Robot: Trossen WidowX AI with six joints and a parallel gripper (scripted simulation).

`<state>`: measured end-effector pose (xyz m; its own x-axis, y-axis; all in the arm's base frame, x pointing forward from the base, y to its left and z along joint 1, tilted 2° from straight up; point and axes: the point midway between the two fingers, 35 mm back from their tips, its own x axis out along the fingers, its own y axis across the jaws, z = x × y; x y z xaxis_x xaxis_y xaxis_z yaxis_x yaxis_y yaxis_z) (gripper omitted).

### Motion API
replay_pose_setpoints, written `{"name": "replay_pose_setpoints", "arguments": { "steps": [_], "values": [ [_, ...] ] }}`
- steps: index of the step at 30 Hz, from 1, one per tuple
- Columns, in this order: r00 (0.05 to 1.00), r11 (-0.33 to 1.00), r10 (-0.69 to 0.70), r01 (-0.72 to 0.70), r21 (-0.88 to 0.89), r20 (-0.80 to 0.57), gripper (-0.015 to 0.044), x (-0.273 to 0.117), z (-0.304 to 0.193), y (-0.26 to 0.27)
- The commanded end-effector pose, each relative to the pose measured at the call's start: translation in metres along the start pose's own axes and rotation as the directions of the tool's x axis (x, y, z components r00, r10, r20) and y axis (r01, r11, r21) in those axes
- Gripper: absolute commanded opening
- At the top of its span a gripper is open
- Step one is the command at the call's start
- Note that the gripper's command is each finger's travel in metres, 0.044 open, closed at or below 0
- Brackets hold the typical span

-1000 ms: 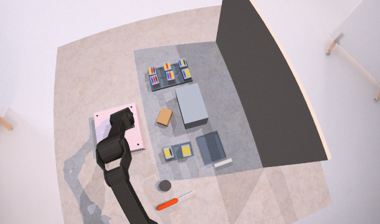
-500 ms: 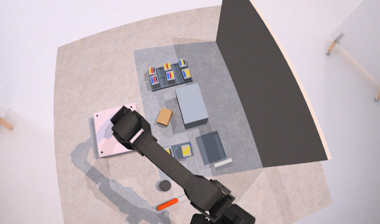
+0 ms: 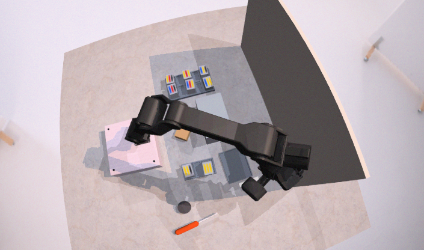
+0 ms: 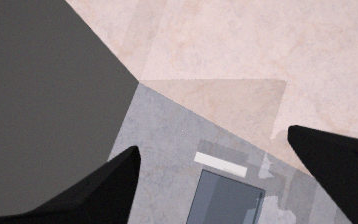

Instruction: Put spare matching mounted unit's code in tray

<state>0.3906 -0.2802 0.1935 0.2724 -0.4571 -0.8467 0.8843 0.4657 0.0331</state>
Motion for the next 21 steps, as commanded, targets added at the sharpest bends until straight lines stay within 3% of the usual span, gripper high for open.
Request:
{"name": "replay_pose_setpoints", "arguments": {
  "steps": [1,8,14,21],
  "values": [
    [0.992,0.967,0.062,-0.088,-0.238,-0.112,0.044,-0.029,-0.045,0.045],
    [0.937,0.746,0.081,-0.283,-0.603,-0.339,0.044,-0.087,-0.142,0.097],
    [0.874,0.473,0.025,-0.438,-0.765,-0.486,0.044,-0.138,-0.214,0.11],
    [0.872,0.464,0.022,-0.443,-0.767,-0.489,0.044,-0.14,-0.216,0.11]
  ]
}}
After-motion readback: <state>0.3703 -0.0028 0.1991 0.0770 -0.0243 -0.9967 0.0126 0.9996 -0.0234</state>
